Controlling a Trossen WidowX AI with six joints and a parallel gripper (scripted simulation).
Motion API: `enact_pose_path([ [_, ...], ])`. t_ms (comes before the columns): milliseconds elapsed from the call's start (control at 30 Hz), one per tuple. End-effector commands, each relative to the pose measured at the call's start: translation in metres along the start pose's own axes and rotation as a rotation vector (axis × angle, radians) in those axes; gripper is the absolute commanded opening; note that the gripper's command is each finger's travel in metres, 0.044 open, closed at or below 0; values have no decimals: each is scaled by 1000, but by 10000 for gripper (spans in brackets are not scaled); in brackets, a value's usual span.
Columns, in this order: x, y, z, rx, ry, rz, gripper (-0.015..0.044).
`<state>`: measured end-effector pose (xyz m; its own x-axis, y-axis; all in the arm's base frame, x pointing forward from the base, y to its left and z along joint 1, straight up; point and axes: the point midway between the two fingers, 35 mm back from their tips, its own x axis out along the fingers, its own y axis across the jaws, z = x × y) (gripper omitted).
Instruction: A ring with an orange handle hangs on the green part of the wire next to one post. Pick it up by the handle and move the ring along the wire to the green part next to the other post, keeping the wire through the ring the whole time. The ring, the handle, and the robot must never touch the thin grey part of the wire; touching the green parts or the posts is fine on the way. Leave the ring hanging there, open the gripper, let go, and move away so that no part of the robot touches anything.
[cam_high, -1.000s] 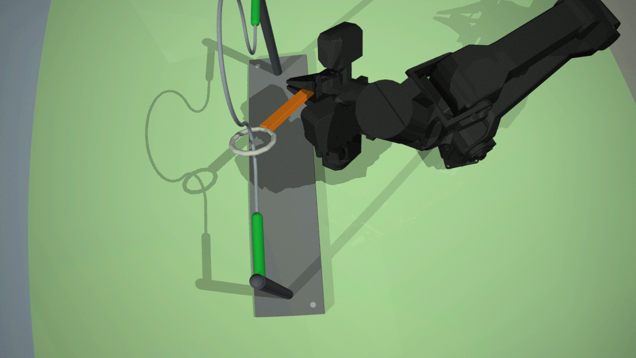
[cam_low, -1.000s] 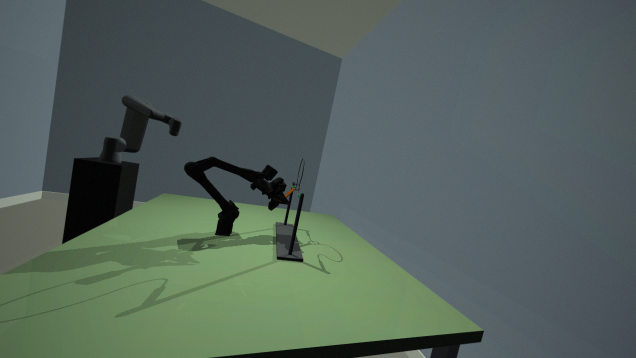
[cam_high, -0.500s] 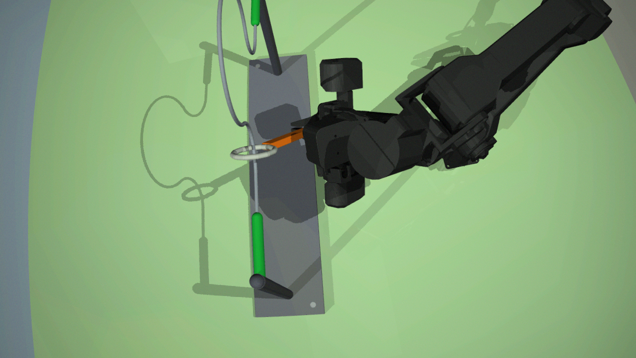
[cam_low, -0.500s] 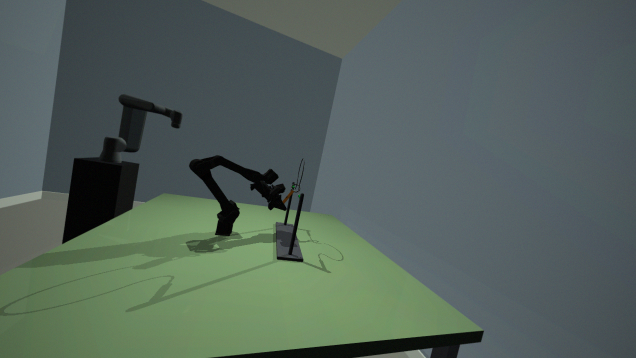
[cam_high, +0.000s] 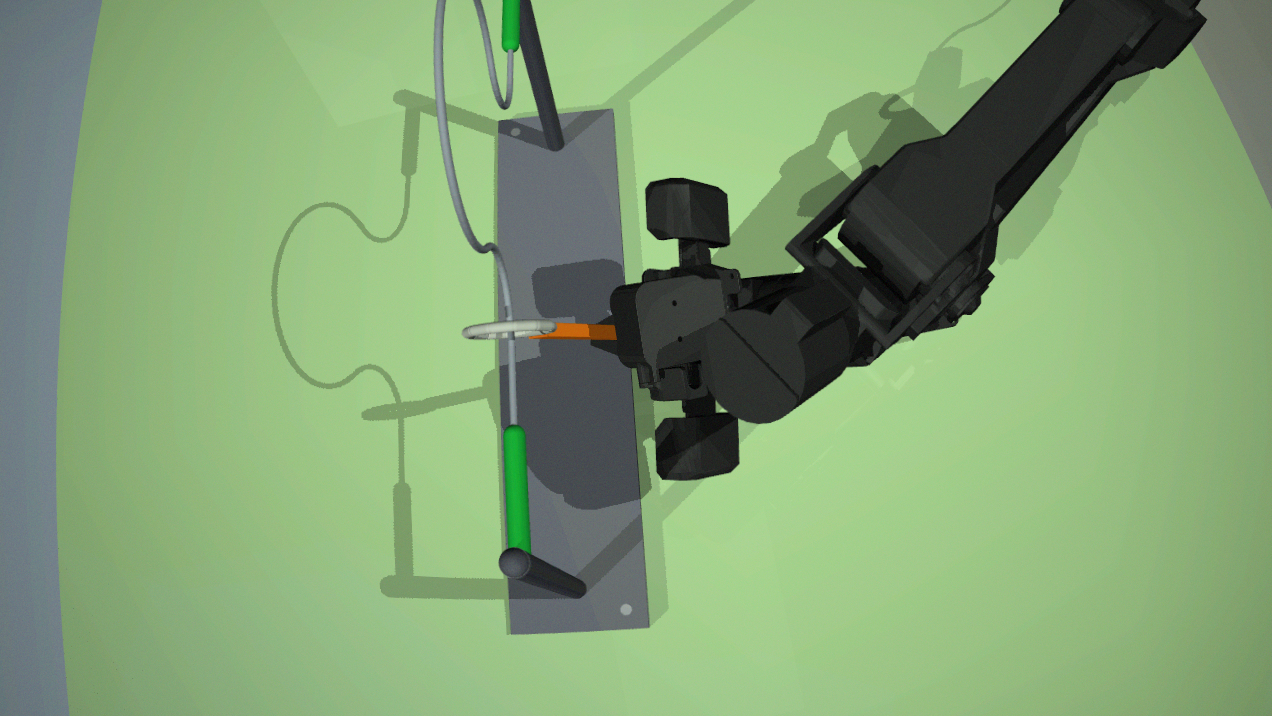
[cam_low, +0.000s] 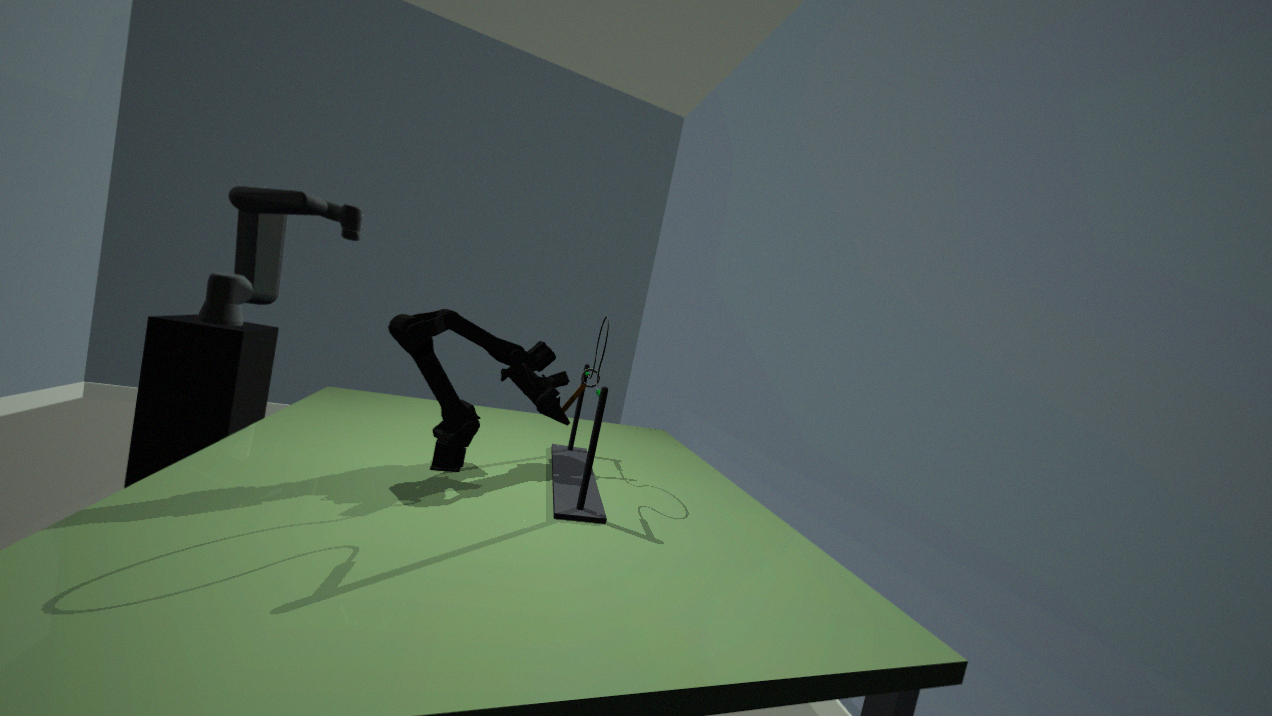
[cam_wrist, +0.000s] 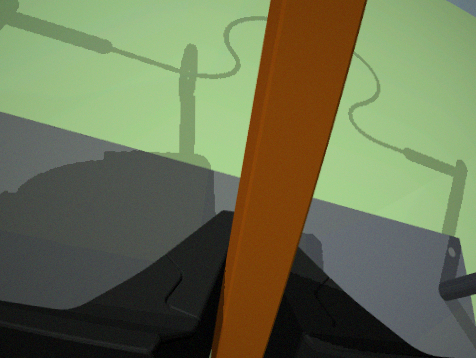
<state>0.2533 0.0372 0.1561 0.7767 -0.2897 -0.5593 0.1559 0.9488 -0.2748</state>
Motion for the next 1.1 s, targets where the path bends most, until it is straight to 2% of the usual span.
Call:
enact_pose_path([
  [0,0,15,0,67,6,52,-150],
  [433,-5,45,4,185,6,139,-150],
  [1067,-10,68,9,219,-4,154,-150],
])
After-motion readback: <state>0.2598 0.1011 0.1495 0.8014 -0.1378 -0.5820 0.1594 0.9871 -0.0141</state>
